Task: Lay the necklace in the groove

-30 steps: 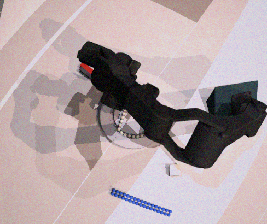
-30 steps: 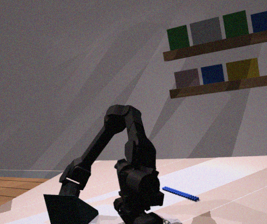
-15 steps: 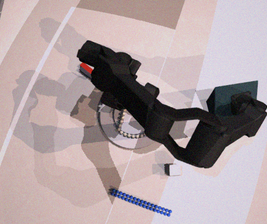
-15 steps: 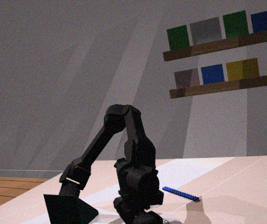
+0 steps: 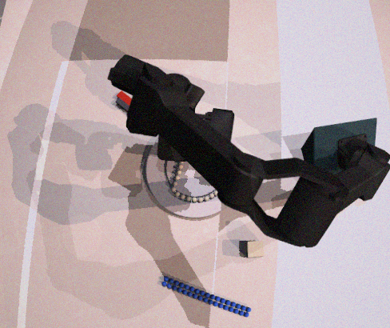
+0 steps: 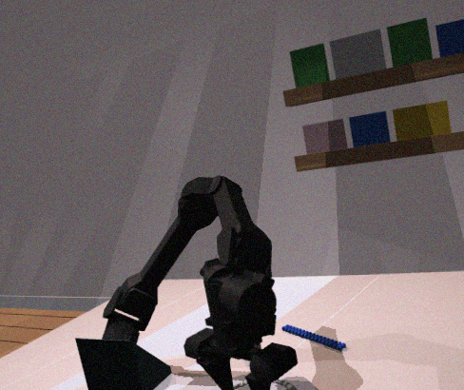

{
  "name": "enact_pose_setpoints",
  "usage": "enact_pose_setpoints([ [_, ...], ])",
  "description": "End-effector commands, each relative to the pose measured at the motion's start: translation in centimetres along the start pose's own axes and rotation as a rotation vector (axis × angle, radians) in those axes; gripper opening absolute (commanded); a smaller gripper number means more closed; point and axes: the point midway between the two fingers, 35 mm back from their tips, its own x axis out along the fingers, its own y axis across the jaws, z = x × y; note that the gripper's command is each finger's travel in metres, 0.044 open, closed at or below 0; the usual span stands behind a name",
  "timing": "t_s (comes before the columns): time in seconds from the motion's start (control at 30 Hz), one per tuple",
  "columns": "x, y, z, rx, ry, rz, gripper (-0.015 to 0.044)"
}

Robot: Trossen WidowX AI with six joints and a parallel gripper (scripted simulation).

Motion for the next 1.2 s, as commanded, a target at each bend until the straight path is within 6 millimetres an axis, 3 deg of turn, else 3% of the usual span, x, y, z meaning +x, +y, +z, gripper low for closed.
enact_pose_setpoints([
  [0.0,-1.0,-0.1,0.3,-0.118,0.009,-0.006,0.0151],
  [0.07,-1.0,-0.1,0.3,-0.118,0.009,-0.006,0.012],
  [0.37,0.6,-0.1,0.3,-0.118,0.008,-0.006,0.012],
  [0.4,-0.2,-0.2,0.3,-0.122,0.01,-0.01,0.012],
  [0.53,0.0,-0.2,0.3,-0.122,0.01,-0.01,0.012],
  [1.17,3.0,-0.1,0.3,-0.118,0.007,-0.006,0.012],
])
